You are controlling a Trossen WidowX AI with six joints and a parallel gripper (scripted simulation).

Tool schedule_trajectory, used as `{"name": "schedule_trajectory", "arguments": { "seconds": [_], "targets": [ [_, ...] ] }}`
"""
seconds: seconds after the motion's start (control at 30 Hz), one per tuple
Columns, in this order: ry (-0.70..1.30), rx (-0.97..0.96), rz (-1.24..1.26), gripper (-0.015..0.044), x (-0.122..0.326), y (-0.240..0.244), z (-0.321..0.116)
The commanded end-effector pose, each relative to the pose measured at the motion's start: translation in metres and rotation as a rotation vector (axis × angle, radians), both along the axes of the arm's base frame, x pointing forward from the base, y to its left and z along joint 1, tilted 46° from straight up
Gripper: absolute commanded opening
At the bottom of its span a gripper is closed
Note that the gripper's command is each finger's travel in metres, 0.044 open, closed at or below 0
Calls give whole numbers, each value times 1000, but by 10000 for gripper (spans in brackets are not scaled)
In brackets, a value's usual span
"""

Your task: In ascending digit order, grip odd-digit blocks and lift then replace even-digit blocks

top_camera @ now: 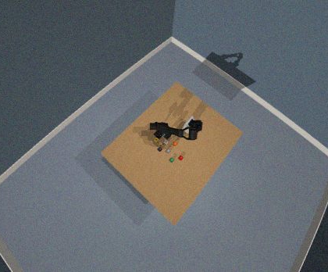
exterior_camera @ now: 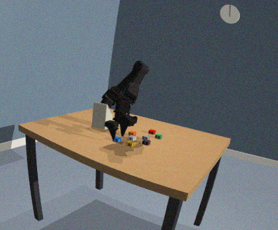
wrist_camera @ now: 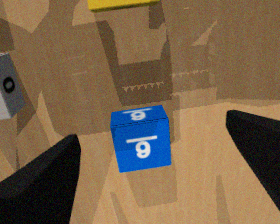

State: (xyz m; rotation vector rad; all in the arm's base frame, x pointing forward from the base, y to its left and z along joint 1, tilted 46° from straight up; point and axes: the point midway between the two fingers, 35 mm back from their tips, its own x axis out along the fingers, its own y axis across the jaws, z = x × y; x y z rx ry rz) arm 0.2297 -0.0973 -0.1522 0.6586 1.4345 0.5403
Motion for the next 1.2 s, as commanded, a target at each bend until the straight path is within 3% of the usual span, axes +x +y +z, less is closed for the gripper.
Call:
{"name": "schedule_trajectory", "arguments": {
  "seconds": [0.0, 0.2, 0.57, 1.17],
  "targets": [
    [7, 7, -5, 400, -1, 6, -5],
    [6, 8, -5, 400, -1, 11, -10],
    [6, 8, -5, 120, -1, 11, -10],
    [6, 8, -5, 120, -1, 10, -9]
  ]
}}
